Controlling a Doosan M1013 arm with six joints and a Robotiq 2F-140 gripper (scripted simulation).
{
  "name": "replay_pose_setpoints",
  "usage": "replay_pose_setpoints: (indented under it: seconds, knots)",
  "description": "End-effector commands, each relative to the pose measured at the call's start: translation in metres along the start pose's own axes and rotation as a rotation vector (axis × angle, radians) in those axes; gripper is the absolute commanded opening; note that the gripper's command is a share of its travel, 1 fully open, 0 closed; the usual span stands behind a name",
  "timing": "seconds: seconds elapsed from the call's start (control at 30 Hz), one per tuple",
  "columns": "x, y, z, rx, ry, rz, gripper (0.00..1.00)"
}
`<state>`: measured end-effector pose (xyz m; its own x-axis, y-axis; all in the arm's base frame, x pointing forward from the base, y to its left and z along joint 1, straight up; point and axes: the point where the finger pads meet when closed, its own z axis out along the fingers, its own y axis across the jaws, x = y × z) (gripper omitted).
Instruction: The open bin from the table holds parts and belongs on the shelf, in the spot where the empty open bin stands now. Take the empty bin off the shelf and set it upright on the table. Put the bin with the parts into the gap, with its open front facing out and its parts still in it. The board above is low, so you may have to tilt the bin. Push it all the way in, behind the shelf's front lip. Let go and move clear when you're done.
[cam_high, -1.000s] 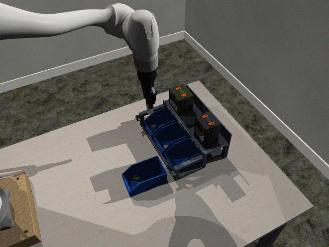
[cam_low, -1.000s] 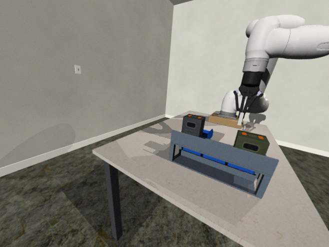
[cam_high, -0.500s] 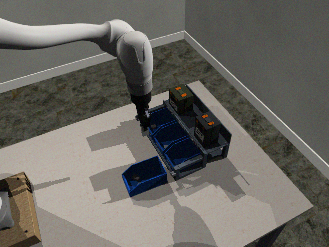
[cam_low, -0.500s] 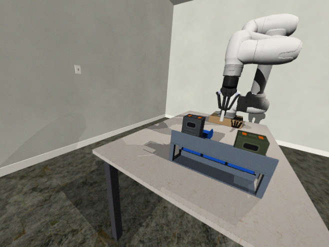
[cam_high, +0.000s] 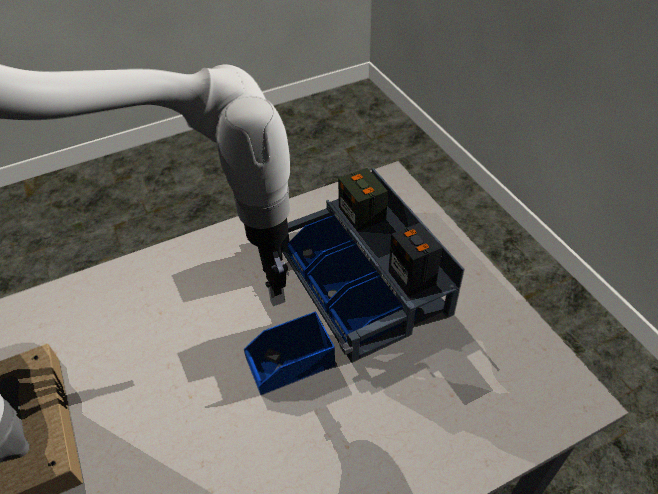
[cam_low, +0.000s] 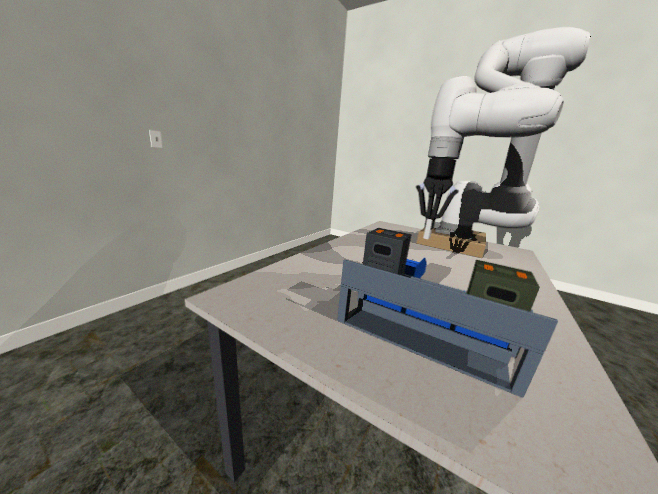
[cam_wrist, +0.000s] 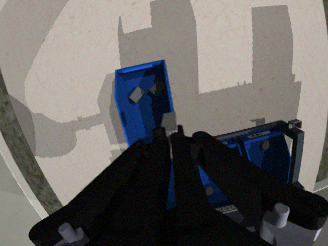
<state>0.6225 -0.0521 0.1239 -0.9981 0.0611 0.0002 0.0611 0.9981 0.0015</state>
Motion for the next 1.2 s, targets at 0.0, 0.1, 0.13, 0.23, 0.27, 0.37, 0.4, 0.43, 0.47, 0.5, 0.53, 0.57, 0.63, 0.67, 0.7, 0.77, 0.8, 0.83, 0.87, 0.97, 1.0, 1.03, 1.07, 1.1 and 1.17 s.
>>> replay_pose_setpoints:
  seconds: [0.0, 0.1, 0.13, 0.23, 0.27, 0.37, 0.4, 0.43, 0.47, 0.5, 0.53, 0.57, 0.63, 0.67, 0.7, 0.77, 0.8, 0.83, 0.87, 0.97, 1.0, 1.03, 1.07, 1.1, 1.17]
  knots:
    - [0.0, 0.0, -0.0001, 0.0, 0.0, 0.0, 0.1]
    - [0.0, 0.0, -0.0001, 0.0, 0.0, 0.0, 0.1]
    - [0.0, 0.0, -0.0001, 0.0, 0.0, 0.0, 0.1]
    - [0.0, 0.0, -0.0001, 0.0, 0.0, 0.0, 0.1]
    - [0.0, 0.0, -0.0001, 0.0, 0.0, 0.0, 0.1]
    - [0.0, 0.0, -0.0001, 0.0, 0.0, 0.0, 0.1]
    - [0.0, 0.0, -0.0001, 0.0, 0.0, 0.0, 0.1]
    - [0.0, 0.0, -0.0001, 0.0, 0.0, 0.0, 0.1]
    - [0.0, 0.0, -0.0001, 0.0, 0.0, 0.0, 0.1]
    - [0.0, 0.0, -0.0001, 0.0, 0.0, 0.0, 0.1]
    - [0.0, 0.0, -0.0001, 0.0, 0.0, 0.0, 0.1]
    - [0.0, 0.0, -0.0001, 0.0, 0.0, 0.0, 0.24]
    - [0.0, 0.0, -0.0001, 0.0, 0.0, 0.0, 0.24]
    - [0.0, 0.0, -0.0001, 0.0, 0.0, 0.0, 0.24]
    - [0.0, 0.0, -0.0001, 0.0, 0.0, 0.0, 0.24]
    - [0.0, 0.0, -0.0001, 0.0, 0.0, 0.0, 0.24]
    - [0.0, 0.0, -0.0001, 0.0, 0.0, 0.0, 0.24]
    - [0.0, 0.0, -0.0001, 0.0, 0.0, 0.0, 0.24]
    - [0.0, 0.0, -0.0001, 0.0, 0.0, 0.0, 0.24]
    - [0.0, 0.0, -0.0001, 0.0, 0.0, 0.0, 0.24]
    - [0.0, 0.0, -0.0001, 0.0, 0.0, 0.0, 0.24]
    - [0.0, 0.0, -0.0001, 0.0, 0.0, 0.0, 0.24]
    - [0.0, 0.0, -0.0001, 0.0, 0.0, 0.0, 0.24]
    - [0.0, 0.0, -0.0001, 0.0, 0.0, 0.0, 0.24]
    - [0.0, 0.0, -0.0001, 0.0, 0.0, 0.0, 0.24]
